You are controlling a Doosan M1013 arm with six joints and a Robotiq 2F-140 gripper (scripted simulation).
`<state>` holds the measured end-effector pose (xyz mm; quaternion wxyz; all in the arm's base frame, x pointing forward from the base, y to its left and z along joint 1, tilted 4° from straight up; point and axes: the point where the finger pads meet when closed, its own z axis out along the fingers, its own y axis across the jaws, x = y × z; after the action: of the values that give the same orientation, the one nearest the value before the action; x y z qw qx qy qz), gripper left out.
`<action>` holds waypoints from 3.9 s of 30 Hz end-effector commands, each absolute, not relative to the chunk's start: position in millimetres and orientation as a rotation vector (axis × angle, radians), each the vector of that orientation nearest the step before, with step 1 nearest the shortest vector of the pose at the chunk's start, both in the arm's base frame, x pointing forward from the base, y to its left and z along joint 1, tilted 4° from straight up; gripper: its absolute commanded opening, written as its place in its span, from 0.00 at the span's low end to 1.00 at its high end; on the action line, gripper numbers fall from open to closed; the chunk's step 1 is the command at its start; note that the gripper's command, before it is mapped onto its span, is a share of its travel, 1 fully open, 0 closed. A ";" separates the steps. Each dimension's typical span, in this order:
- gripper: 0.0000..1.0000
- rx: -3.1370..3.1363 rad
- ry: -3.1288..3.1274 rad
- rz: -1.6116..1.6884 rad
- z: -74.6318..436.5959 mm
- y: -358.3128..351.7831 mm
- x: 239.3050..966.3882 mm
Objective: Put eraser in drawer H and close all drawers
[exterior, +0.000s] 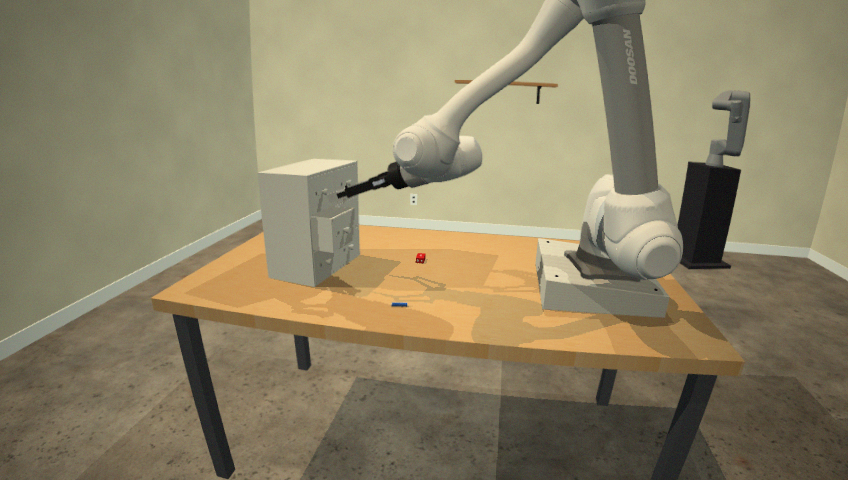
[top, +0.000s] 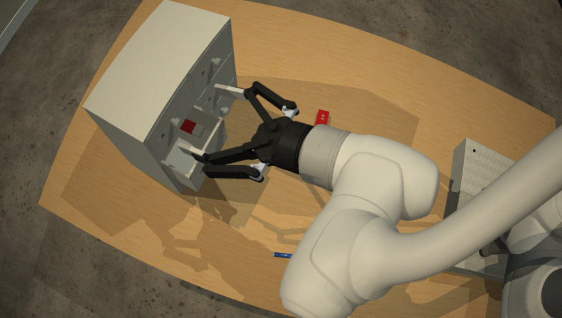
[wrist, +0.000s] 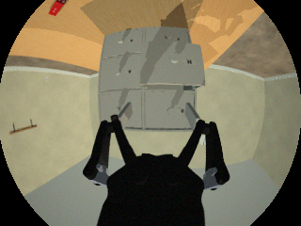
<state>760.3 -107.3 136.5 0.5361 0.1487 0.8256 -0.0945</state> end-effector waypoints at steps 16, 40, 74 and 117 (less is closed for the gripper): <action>1.00 0.354 1.966 -0.225 139.0 -100.9 742.9; 1.00 0.354 1.966 -0.225 153.8 -61.2 635.3; 1.00 0.357 1.981 -0.224 159.2 -47.9 598.3; 1.00 0.419 2.321 -0.172 170.6 -48.8 598.9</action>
<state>599.2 -47.8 169.5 0.4064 0.1598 0.8974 -0.0634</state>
